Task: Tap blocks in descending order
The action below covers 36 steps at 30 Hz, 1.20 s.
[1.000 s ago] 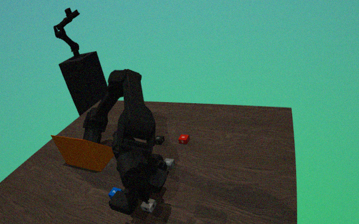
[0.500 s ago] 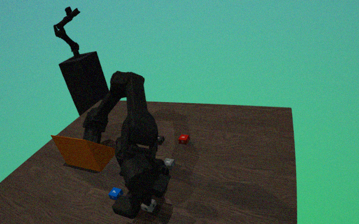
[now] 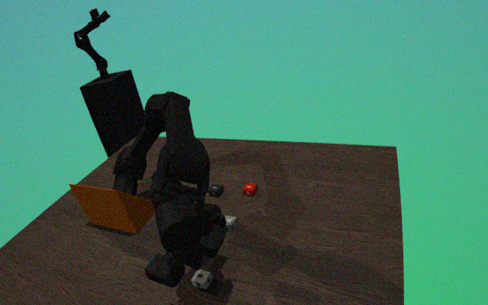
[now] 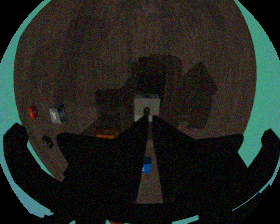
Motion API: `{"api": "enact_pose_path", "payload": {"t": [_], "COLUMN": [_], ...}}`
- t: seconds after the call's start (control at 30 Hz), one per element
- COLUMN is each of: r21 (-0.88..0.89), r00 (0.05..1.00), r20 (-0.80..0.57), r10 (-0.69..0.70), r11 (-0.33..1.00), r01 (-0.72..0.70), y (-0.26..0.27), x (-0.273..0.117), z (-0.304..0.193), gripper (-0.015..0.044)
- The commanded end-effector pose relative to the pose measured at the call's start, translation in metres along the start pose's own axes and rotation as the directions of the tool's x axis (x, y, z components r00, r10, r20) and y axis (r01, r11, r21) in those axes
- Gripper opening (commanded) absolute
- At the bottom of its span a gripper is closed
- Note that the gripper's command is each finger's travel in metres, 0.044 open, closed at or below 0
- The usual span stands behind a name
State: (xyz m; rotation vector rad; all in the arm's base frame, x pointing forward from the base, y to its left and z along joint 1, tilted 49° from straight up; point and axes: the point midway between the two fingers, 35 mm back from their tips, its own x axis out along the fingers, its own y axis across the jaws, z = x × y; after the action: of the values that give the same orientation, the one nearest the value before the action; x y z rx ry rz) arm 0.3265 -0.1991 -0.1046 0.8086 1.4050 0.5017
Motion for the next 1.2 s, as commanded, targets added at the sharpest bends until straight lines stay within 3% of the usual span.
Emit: {"api": "enact_pose_path", "payload": {"t": [0.0, 0.1, 0.33, 0.63, 0.8, 1.0, 1.17], "r21": [0.022, 0.048, 0.048, 0.01, -0.01, -0.006, 0.014], "r00": [1.0, 1.0, 1.0, 1.0, 1.0, 1.0, 1.0], "r20": [0.014, 0.023, 0.023, 0.004, -0.005, -0.005, -0.005], "r10": [-0.009, -0.01, -0.011, -0.013, -0.007, -0.007, -0.003], "r11": [1.0, 0.999, 0.999, 1.0, 1.0, 1.0, 1.0], "r01": [0.008, 0.009, 0.01, 0.013, 0.007, 0.007, 0.003], "y": [-0.002, -0.001, -0.001, 0.002, 0.011, 0.011, 0.011], "x": [-0.039, -0.071, -0.074, -0.078, -0.073, -0.068, -0.02], "z": [0.002, -0.001, -0.007, -0.083, -0.123, -0.124, -0.122], "gripper": [0.002, 0.002, 0.002, 0.002, 0.002, 0.002, 0.002]}}
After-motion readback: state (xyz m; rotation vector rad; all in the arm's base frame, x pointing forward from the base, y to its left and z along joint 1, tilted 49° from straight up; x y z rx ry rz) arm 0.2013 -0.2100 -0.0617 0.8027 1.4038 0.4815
